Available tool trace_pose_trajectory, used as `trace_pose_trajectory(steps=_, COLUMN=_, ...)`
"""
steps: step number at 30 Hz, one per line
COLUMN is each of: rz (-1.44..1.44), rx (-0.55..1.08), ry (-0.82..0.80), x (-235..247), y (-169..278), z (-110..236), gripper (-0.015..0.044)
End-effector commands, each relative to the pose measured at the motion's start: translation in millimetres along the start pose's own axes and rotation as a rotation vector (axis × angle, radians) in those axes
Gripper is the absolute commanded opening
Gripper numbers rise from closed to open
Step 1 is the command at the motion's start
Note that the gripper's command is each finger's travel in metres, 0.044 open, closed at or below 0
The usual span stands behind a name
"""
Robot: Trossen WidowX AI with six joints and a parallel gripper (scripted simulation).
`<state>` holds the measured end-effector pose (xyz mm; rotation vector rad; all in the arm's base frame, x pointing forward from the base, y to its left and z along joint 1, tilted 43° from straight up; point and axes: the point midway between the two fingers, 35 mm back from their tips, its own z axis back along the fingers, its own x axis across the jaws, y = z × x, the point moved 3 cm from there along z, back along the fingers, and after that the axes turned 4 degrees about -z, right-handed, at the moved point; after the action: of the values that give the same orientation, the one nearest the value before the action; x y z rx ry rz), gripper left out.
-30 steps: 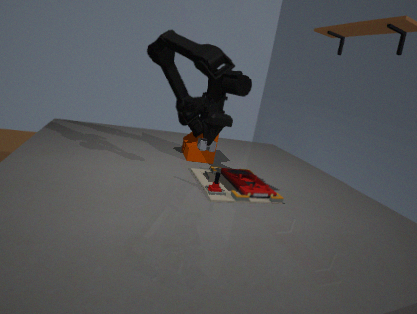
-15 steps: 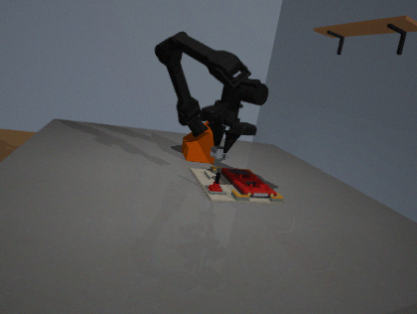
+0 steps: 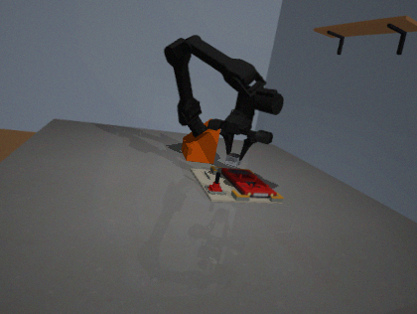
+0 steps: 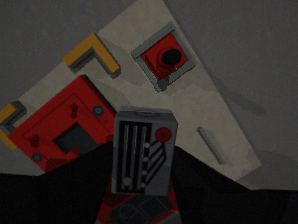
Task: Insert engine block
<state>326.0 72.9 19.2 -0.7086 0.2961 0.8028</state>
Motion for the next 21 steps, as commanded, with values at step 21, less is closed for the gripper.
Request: trace_pose_trajectory(steps=21, rz=0.667, rx=-0.003, ry=-0.005, x=56, y=46, z=-30, gripper=0.0000)
